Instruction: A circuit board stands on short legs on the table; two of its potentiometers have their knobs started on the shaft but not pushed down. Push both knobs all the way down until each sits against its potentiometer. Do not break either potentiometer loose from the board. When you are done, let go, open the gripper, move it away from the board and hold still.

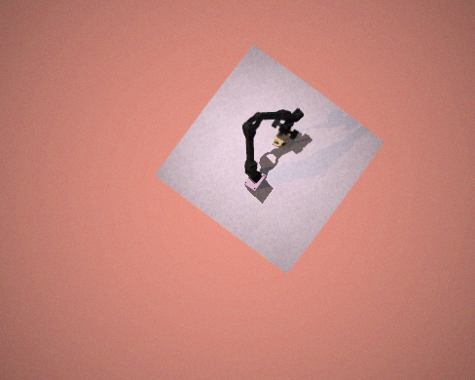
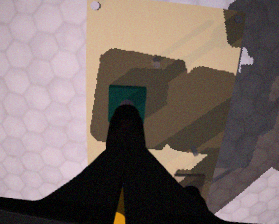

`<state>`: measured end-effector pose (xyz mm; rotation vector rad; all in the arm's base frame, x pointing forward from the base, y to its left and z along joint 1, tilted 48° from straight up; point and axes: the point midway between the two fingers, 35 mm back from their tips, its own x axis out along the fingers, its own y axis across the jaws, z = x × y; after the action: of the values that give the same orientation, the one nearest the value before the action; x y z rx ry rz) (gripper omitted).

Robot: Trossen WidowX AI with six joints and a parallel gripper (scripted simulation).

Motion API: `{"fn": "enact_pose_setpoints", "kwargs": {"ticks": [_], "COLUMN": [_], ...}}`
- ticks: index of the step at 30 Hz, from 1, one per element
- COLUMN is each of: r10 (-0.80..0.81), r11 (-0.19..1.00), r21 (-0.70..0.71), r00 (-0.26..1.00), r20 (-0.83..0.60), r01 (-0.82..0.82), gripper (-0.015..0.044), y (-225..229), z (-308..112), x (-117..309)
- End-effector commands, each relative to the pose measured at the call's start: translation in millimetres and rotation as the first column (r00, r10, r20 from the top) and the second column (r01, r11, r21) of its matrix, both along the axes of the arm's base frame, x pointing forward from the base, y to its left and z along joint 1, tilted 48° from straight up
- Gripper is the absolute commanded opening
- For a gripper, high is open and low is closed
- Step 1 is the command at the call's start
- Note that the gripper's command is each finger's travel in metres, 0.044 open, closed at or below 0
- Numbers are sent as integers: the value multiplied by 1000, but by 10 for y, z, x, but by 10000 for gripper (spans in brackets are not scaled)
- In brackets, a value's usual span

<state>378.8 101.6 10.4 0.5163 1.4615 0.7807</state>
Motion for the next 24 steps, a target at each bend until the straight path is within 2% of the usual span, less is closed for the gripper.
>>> {"fn": "enact_pose_setpoints", "kwargs": {"ticks": [1, 24], "r10": [36, 36], "r11": [999, 999], "r21": [-2, -2], "r00": [999, 999], "r20": [2, 2], "r01": [-36, -36], "gripper": [0, 0], "y": [169, 208], "z": [-112, -147], "x": [-7, -11]}}
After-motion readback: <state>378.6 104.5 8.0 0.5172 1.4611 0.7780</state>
